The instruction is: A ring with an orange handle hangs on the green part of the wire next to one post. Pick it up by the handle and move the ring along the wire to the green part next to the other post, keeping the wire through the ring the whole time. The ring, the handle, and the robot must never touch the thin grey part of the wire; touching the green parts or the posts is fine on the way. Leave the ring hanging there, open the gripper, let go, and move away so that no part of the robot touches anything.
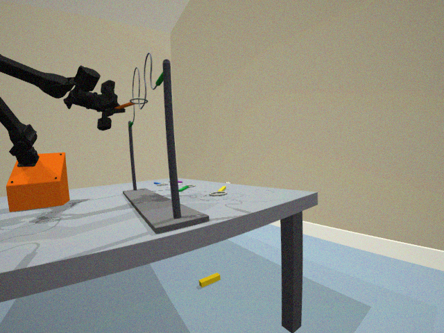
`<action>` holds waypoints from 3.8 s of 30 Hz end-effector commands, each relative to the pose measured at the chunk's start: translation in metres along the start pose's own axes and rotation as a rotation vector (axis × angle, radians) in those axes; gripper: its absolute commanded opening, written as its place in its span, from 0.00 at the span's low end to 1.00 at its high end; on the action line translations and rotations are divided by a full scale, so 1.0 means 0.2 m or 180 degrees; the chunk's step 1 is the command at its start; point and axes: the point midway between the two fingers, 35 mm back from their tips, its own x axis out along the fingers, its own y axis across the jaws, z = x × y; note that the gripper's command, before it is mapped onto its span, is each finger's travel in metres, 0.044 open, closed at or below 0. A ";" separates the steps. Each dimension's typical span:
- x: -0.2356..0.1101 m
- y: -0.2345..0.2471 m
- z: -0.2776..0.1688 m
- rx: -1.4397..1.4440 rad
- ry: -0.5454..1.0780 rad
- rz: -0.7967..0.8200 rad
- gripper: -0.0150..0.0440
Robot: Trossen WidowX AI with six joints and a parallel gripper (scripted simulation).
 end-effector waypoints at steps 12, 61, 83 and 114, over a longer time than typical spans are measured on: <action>-0.05 0.24 0.04 0.0785 0.0099 0.0450 0.00; -0.09 0.33 0.09 0.0168 0.0030 0.0117 0.00; -0.08 0.27 0.09 -0.0615 -0.0065 -0.0310 0.00; -0.09 0.19 0.12 -0.1719 -0.0203 -0.0910 0.00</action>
